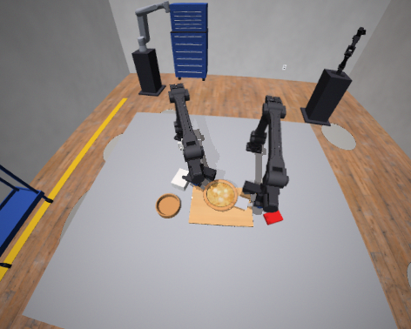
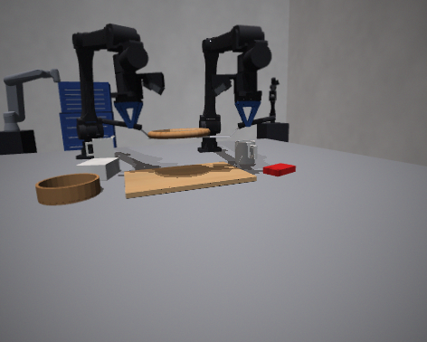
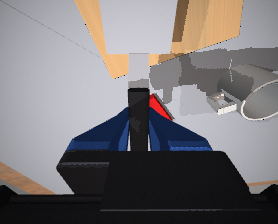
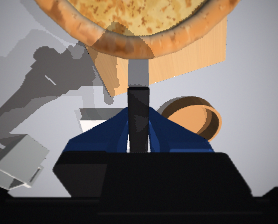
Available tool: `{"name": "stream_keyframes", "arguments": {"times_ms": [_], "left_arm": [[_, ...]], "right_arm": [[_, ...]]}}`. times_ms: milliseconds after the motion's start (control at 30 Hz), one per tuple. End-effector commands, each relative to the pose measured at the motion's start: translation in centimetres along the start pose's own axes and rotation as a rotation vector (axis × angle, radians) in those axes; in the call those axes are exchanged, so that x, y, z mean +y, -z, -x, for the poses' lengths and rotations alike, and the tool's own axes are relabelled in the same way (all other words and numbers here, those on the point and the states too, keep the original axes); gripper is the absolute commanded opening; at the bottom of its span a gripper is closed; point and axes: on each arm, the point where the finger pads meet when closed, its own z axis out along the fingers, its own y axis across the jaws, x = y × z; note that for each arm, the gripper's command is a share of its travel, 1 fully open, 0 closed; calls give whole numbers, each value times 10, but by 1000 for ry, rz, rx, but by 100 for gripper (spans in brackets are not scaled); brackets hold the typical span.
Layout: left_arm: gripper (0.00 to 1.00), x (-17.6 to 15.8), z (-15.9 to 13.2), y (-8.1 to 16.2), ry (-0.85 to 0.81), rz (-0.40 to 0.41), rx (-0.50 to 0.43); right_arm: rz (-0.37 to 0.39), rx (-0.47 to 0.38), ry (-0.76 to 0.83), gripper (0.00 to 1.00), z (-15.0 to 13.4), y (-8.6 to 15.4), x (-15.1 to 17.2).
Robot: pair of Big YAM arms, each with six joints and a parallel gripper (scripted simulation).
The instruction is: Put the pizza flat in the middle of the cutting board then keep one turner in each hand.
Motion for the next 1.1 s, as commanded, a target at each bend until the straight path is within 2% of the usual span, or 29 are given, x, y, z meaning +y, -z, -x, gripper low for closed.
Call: {"name": "stream_keyframes", "arguments": {"times_ms": [0, 33, 67, 133, 167, 200, 433, 500, 533, 600, 633, 700, 800, 867, 967, 1033, 1067], "left_arm": [[6, 23, 4, 46, -10, 110, 13], [6, 23, 4, 46, -10, 110, 13], [6, 21, 3, 38, -10, 91, 10], [6, 23, 3, 36, -9, 92, 10], [6, 22, 1, 36, -5, 92, 10], [6, 9, 2, 3, -1, 35, 1], [6, 7, 0, -10, 4, 27, -4], [6, 7, 0, -4, 7, 42, 10], [6, 8, 0, 1, 1, 50, 3], [6, 8, 0, 1, 1, 50, 3], [6, 8, 1, -8, 3, 43, 8], [6, 7, 4, -20, 5, 26, 10], [6, 6, 4, -26, -4, 22, -1], [6, 6, 0, -29, -1, 22, -3], [6, 7, 1, -21, 11, 46, 10], [6, 10, 2, -17, 7, 61, 18], [6, 7, 2, -28, 4, 42, 10]], "right_arm": [[-111, -96, 3, 6, 27, 56, -22], [-111, -96, 3, 6, 27, 56, -22], [-96, -84, 2, 6, 25, 43, -23], [-84, -74, -1, 6, 27, 30, -24], [-40, -41, -3, 6, 10, 8, -3], [-56, -52, -2, 6, 10, 15, -2], [-24, -27, -4, 6, 9, -17, -3], [-48, -44, -5, 6, 10, -5, -6], [-74, -64, -1, 6, 15, 11, -11], [-74, -64, -1, 6, 15, 11, -11], [-49, -43, -1, 6, 9, -7, -6], [-27, -25, -4, 6, 9, -24, -2], [-33, -29, 2, 6, 9, -25, -2], [-61, -49, 2, 6, 11, -12, -7], [-22, -23, -4, 6, 9, -39, -1], [-20, -22, -3, 6, 9, -43, -1], [-34, -32, -3, 6, 9, -35, -1]]}}
